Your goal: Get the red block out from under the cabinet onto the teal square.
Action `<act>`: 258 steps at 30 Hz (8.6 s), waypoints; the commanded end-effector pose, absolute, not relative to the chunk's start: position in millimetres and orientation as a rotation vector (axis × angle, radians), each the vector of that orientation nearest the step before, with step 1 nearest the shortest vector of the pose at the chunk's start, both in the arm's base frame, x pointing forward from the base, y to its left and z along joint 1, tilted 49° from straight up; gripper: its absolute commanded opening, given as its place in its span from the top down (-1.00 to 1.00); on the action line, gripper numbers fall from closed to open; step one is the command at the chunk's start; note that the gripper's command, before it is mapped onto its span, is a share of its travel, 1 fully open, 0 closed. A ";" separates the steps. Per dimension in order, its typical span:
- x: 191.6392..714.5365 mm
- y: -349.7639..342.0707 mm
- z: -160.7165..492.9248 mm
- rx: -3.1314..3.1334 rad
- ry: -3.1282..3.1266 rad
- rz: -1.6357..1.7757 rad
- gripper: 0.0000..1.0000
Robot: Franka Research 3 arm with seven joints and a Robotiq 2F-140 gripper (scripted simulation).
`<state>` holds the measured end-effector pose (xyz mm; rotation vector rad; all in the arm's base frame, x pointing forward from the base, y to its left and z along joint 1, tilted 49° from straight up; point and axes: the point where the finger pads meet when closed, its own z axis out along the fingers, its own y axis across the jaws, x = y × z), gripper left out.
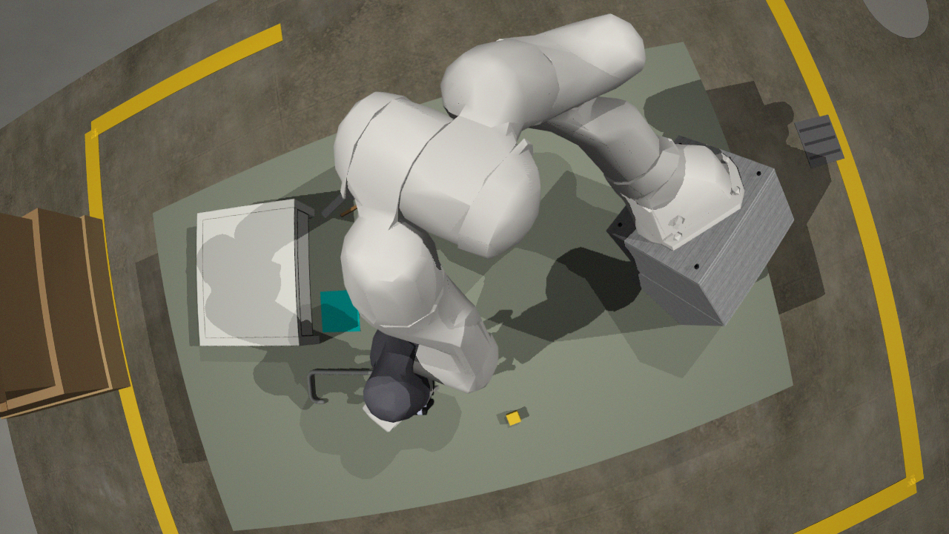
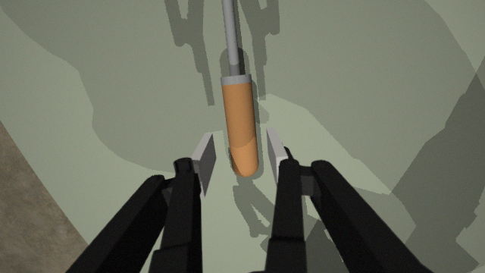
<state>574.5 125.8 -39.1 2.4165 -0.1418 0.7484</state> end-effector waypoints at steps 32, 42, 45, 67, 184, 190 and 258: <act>573.5 124.7 -39.3 2.417 -0.141 0.748 0.31; 573.5 124.7 -39.3 2.417 -0.141 0.748 0.31; 573.5 124.7 -39.3 2.417 -0.141 0.748 0.31; 577.6 119.8 -45.0 2.417 -0.141 0.748 0.31; 595.3 98.6 -69.4 2.417 -0.141 0.748 1.00; 594.3 99.9 -68.0 2.417 -0.141 0.748 1.00; 576.0 67.2 -50.2 2.417 -0.141 0.747 1.00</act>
